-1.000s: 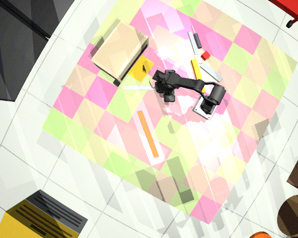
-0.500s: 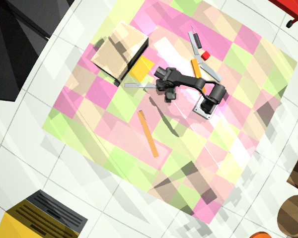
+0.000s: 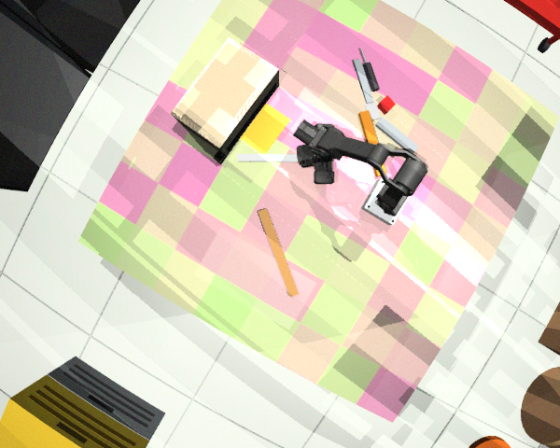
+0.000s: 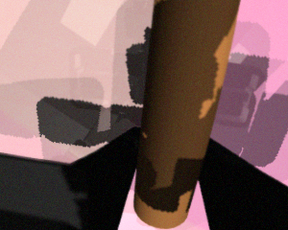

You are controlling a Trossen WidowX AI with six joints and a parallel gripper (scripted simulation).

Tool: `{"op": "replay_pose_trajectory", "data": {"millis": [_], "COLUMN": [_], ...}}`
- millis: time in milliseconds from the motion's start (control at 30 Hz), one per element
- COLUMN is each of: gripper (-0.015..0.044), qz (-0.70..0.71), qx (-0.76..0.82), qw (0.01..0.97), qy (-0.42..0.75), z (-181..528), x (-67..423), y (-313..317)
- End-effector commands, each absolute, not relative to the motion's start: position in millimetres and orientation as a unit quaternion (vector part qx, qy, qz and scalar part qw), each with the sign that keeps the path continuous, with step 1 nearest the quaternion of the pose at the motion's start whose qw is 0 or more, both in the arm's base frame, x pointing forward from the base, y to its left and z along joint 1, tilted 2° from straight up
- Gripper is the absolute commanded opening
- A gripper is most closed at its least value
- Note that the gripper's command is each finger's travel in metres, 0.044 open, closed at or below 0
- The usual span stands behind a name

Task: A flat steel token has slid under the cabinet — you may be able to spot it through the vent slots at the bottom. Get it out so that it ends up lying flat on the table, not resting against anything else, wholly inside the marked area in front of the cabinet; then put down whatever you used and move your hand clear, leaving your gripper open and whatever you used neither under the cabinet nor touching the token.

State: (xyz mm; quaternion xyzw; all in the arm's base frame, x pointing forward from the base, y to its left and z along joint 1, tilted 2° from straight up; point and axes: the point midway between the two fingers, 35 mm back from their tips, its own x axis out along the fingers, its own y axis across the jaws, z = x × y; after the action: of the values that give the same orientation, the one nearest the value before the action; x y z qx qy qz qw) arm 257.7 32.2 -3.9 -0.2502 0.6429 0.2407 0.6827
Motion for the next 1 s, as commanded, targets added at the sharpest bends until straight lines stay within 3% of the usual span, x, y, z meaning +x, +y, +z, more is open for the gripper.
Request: {"op": "replay_pose_trajectory", "data": {"millis": [0, 967], "gripper": [0.0000, 0.0000], "qz": [0.240, 0.240], "qx": [-0.250, -0.251], "qw": [0.684, 0.683], "qy": [0.642, 0.642], "z": [-3.5, -3.8], "x": [258.2, 258.0], "y": [27.2, -1.7]}}
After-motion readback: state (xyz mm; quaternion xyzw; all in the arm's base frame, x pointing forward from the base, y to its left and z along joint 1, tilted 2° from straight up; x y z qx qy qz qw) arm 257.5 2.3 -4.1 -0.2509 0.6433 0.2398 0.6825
